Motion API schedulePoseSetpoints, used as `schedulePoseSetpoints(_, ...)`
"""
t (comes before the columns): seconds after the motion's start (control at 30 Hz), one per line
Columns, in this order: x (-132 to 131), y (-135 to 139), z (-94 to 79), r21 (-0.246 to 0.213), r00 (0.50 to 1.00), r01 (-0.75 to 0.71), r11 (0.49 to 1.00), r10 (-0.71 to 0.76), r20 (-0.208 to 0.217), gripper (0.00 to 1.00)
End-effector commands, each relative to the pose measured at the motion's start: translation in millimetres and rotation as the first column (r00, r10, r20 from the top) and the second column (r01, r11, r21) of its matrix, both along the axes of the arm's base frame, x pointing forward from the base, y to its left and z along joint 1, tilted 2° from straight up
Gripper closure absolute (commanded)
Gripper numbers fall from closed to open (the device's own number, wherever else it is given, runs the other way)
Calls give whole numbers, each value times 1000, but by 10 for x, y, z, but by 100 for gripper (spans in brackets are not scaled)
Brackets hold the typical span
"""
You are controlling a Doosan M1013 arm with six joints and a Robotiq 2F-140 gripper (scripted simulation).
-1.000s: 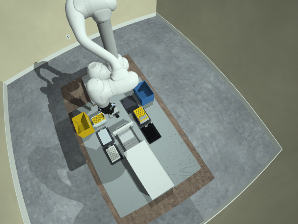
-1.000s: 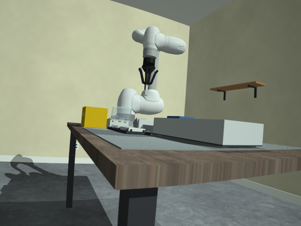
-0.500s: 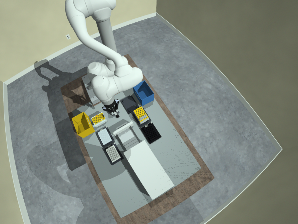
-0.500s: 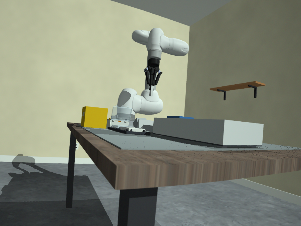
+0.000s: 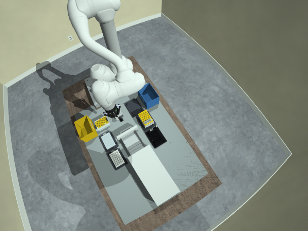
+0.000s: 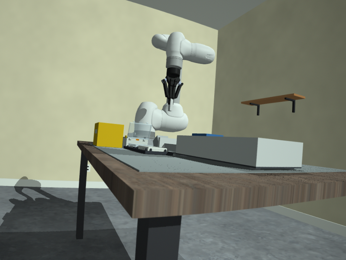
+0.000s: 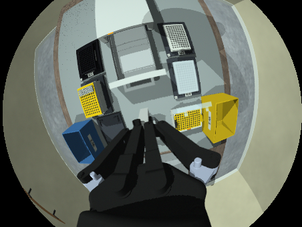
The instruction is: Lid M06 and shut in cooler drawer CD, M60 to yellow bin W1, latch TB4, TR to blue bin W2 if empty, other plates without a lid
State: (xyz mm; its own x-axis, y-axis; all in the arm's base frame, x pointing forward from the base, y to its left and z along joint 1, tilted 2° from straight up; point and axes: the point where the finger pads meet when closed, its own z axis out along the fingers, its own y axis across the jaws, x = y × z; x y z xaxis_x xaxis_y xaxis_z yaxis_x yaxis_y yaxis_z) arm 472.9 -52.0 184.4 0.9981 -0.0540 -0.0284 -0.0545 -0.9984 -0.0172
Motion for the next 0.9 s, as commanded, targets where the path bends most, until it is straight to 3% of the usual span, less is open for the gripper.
schedulePoseSetpoints(0.0, -8, -139, -35, 1, 1000, 0, 1000, 0, 0, 100)
schedulePoseSetpoints(0.87, -73, -1067, -272, 1, 1000, 0, 1000, 0, 0, 100)
